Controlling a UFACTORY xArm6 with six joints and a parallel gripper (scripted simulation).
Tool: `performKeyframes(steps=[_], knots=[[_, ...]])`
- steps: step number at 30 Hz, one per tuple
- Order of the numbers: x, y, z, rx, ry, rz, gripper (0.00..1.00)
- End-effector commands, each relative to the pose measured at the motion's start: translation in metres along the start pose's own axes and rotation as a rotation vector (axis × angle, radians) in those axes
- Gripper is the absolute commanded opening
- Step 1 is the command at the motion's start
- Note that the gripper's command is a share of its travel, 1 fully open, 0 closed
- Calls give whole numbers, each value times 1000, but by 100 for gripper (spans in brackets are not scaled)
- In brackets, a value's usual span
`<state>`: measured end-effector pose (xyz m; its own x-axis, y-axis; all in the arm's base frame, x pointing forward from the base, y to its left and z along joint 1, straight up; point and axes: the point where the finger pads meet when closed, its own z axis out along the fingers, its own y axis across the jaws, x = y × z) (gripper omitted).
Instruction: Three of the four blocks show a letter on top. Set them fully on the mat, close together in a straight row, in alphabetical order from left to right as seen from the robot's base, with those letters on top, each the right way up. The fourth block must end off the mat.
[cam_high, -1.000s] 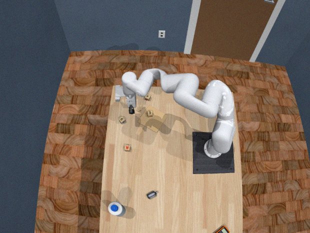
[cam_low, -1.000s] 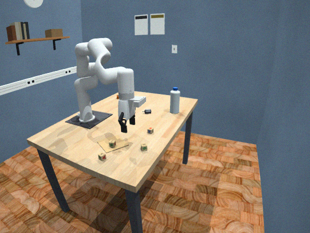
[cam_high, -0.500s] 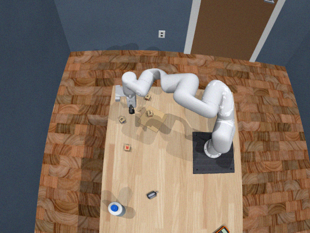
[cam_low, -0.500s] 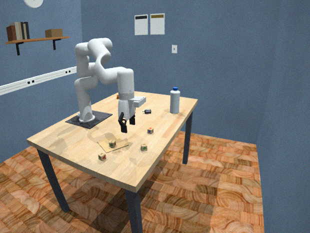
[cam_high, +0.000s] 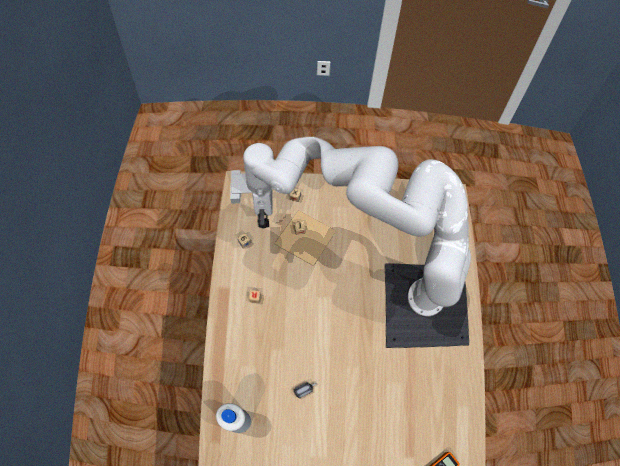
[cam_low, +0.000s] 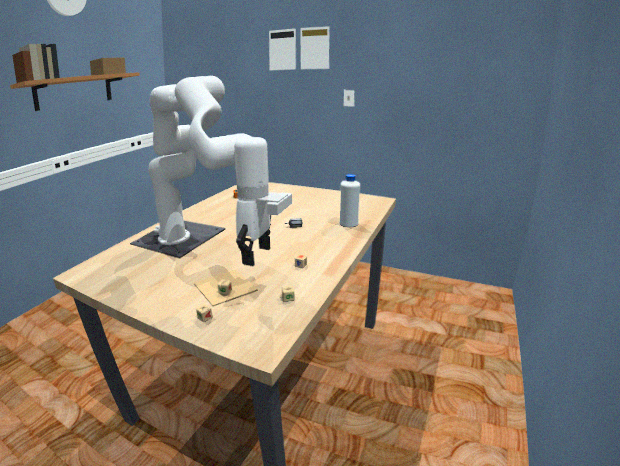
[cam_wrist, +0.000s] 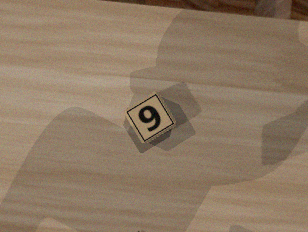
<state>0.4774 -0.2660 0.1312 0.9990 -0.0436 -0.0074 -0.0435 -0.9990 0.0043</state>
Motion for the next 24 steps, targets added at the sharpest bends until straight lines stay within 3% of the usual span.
performKeyframes(steps=[1,9,12,15,17,18,24], knots=[[2,1,-3,-3,6,0,100],[-4,4,-4,-3,6,0,100],[-53,22,-9,-3,6,0,100],[-74,27,-10,-4,5,0,100],[-74,27,-10,-4,5,0,100],[-99,32,-10,-4,5,0,100],[-146,37,-9,-4,5,0,100]])
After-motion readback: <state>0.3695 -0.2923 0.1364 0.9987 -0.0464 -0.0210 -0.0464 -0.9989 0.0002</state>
